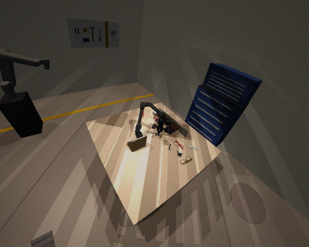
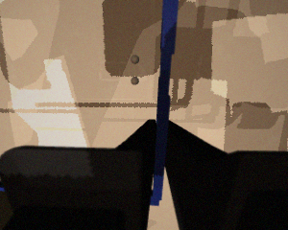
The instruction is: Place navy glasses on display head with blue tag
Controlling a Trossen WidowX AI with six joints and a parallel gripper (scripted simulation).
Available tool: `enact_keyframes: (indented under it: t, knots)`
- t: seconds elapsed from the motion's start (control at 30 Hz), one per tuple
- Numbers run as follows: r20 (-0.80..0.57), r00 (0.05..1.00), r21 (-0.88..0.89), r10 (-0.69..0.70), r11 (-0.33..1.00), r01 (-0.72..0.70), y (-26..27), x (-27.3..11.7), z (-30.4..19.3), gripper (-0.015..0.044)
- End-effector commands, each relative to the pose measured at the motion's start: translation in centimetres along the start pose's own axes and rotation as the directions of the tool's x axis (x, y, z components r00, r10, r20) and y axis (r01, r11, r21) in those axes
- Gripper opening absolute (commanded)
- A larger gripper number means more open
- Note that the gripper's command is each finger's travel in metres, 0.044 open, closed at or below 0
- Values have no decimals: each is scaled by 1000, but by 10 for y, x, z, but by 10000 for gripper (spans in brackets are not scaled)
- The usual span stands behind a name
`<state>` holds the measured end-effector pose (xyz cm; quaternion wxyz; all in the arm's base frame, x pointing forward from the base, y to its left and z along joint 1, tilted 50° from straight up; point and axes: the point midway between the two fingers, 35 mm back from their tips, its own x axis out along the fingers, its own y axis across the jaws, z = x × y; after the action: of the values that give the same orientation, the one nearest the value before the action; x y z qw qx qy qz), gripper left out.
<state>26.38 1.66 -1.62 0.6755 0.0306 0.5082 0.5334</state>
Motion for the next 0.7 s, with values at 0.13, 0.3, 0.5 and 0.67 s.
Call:
enact_keyframes:
  t: [0.13,0.3,0.5,0.67]
  knots:
    - [4,1000,-9,-5,1000,5,1,-46,-2,0]
    - [7,1000,7,-9,1000,9,2,-48,-3,0]
    - [34,998,162,-49,986,43,12,-62,3,0]
    - [62,994,317,-90,946,66,24,-74,9,0]
